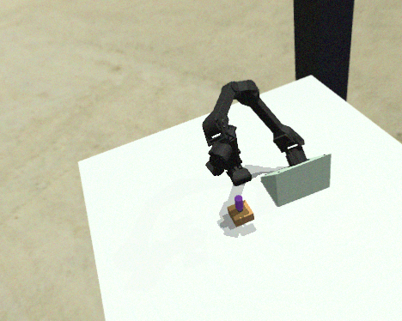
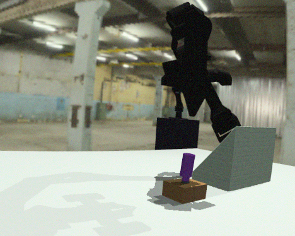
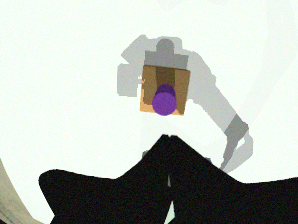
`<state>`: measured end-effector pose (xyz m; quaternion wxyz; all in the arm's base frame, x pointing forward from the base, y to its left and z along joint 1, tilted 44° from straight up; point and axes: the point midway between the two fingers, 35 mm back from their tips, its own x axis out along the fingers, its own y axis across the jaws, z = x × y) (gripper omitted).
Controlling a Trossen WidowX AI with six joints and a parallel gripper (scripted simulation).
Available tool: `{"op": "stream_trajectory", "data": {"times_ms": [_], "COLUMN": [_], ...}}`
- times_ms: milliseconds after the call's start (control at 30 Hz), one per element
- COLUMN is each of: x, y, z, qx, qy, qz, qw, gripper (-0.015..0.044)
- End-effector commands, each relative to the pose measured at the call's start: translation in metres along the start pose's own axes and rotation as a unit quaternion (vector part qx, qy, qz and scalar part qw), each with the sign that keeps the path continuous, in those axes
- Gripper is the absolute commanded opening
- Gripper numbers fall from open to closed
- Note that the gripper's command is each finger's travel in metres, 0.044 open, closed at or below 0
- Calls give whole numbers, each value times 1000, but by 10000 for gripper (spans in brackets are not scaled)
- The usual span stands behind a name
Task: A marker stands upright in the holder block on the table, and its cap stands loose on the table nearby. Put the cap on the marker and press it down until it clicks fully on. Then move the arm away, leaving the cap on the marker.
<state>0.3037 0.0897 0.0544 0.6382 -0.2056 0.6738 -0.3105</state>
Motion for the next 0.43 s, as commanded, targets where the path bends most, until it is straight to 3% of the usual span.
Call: {"op": "stream_trajectory", "data": {"times_ms": [0, 400], "x": [-3, -3], "y": [-1, -1], "z": [-1, -1], "qx": [3, 3], "qy": [7, 7], "qz": [-1, -1], "qw": [1000, 1000], "gripper": [53, 367]}}
